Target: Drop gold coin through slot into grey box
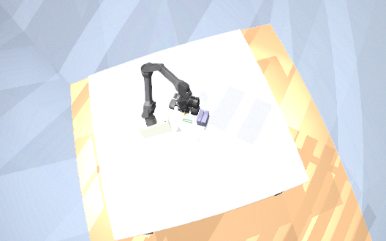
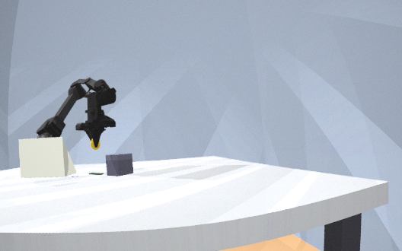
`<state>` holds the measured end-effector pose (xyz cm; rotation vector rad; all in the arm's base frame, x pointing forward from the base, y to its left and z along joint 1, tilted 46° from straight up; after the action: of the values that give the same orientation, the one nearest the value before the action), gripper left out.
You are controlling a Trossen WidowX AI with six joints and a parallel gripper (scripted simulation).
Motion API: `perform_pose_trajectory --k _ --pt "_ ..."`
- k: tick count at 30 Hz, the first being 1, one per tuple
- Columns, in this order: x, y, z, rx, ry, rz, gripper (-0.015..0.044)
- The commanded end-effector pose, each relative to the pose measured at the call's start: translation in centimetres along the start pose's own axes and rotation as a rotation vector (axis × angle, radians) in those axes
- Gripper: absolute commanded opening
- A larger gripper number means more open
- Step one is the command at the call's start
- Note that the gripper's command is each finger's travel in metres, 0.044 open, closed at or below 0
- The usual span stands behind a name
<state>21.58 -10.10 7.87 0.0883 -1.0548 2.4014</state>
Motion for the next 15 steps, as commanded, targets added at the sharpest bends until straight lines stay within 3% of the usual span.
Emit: perform_pose_trajectory --k 1,15 --pt "-0.1 -0.1 0.0 -0.004 0.002 0.024 0.0000" --pt "-3.5 -0.3 0.4 -0.002 0.003 0.028 0.0000"
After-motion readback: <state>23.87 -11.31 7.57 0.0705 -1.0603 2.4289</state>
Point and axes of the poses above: the point midway between the two fingers, 35 mm back from their tips, its own z axis back along the fingers, its own x axis across the jaws, y = z × x, the point moved 7 cm from there along z, back along the fingers, and after that the axes turned 12 degrees about z, right-handed, at the moved point
